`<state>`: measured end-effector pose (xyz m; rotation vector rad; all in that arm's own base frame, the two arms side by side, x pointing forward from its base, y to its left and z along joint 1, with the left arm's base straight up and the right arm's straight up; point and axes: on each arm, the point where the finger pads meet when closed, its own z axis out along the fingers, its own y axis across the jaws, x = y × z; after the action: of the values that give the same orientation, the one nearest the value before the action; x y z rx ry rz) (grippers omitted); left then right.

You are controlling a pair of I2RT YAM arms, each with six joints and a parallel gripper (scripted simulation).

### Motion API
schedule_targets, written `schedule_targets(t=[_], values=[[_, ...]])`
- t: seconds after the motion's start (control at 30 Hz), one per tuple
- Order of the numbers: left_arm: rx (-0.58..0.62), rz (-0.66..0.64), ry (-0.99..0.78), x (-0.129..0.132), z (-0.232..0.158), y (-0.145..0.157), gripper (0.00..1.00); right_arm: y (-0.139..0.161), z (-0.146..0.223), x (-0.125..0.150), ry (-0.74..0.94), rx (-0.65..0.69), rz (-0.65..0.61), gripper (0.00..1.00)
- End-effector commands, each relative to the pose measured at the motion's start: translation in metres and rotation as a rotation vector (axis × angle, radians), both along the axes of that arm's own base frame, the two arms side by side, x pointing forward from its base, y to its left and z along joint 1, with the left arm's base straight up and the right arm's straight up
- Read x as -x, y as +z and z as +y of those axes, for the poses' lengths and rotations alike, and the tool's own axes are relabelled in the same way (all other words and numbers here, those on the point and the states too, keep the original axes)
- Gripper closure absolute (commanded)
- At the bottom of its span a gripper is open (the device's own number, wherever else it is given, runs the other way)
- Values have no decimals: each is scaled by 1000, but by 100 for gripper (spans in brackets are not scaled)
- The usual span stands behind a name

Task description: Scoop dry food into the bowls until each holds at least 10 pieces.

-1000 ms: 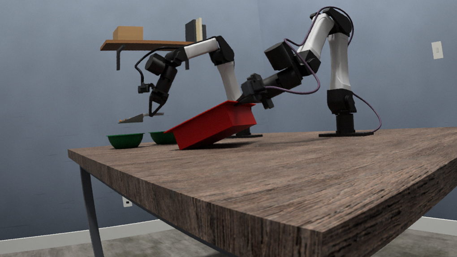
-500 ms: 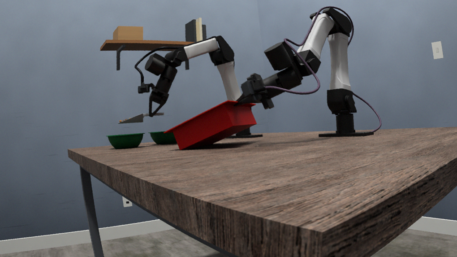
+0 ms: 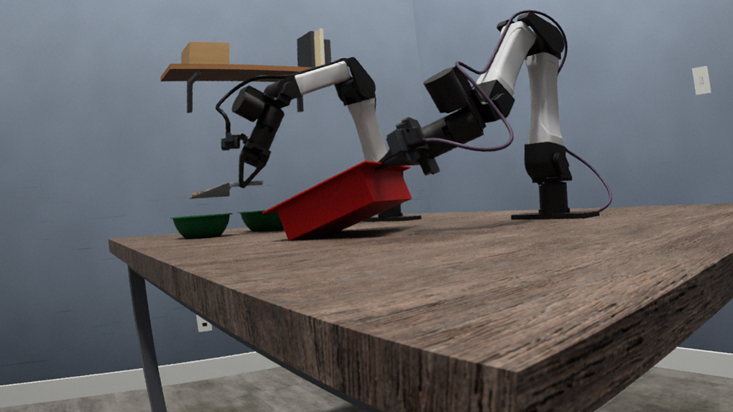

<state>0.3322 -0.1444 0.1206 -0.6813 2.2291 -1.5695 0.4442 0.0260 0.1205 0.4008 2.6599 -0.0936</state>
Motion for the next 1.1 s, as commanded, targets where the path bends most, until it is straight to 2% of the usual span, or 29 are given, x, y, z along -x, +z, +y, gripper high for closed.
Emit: schedule_targets(t=[0.0, 0.6, 0.8, 0.83, 0.87, 0.93, 0.97, 1.07], values=[[-1, -137, -25, -11, -2, 34, 100, 17, 1, -12, 7, 1, -53, 100], [-1, -137, -25, -11, -2, 34, 100, 3, 2, -4, 13, 1, -14, 100], [-1, -137, -25, -11, -2, 34, 100, 11, 9, -9, -37, -48, -10, 100], [-1, -136, -24, -11, -2, 34, 100, 21, 10, -10, -46, -59, -28, 100], [-1, -136, -24, -11, -2, 34, 100, 7, 11, -11, -58, -62, 8, 100], [-1, -136, -24, -11, -2, 34, 100, 19, 12, -13, -69, -76, -20, 100], [-1, -136, -24, -11, -2, 34, 100, 12, 12, -14, -82, -81, 3, 100], [-1, -136, -24, -11, -2, 34, 100, 18, 12, -17, -119, -108, 2, 100]])
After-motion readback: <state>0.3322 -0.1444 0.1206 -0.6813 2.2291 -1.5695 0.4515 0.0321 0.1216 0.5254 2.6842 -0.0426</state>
